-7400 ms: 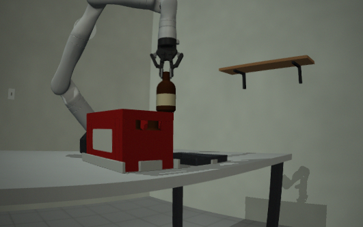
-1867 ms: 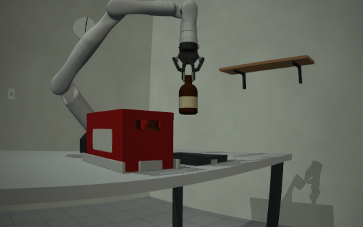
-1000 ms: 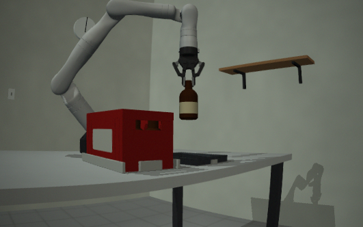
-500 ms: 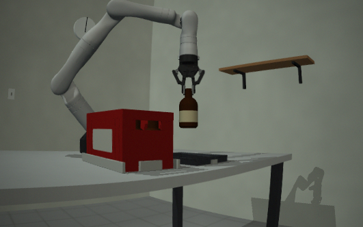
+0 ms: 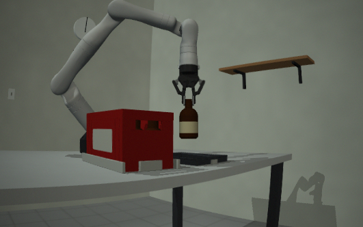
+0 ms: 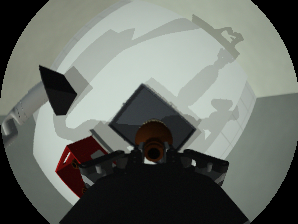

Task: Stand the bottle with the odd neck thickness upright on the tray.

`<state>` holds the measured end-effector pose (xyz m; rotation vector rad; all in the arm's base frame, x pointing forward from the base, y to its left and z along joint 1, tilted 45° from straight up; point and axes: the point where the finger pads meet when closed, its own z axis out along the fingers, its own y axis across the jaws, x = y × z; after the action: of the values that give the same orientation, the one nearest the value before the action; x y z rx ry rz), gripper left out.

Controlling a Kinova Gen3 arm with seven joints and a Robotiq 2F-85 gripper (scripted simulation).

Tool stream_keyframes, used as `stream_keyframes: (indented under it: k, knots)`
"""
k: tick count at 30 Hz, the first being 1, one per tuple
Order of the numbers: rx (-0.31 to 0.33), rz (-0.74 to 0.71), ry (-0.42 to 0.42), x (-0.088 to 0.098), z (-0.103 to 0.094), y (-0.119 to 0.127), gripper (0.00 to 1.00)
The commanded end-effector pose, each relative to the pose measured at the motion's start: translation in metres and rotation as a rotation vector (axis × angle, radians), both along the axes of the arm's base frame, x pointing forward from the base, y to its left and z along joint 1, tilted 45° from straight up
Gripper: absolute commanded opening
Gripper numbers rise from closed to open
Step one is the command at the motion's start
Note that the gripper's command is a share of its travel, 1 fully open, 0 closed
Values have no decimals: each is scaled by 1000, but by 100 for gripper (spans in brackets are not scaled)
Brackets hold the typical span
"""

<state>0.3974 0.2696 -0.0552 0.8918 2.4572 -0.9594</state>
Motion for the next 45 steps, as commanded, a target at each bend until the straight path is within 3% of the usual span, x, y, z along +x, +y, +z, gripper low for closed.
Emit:
stream_keyframes:
  k: [1, 16, 45]
  knots:
    - [-4, -3, 3, 0, -2, -4, 0]
    - [-4, -3, 3, 3, -30, -32, 0]
    - [-4, -3, 3, 5, -44, -46, 0]
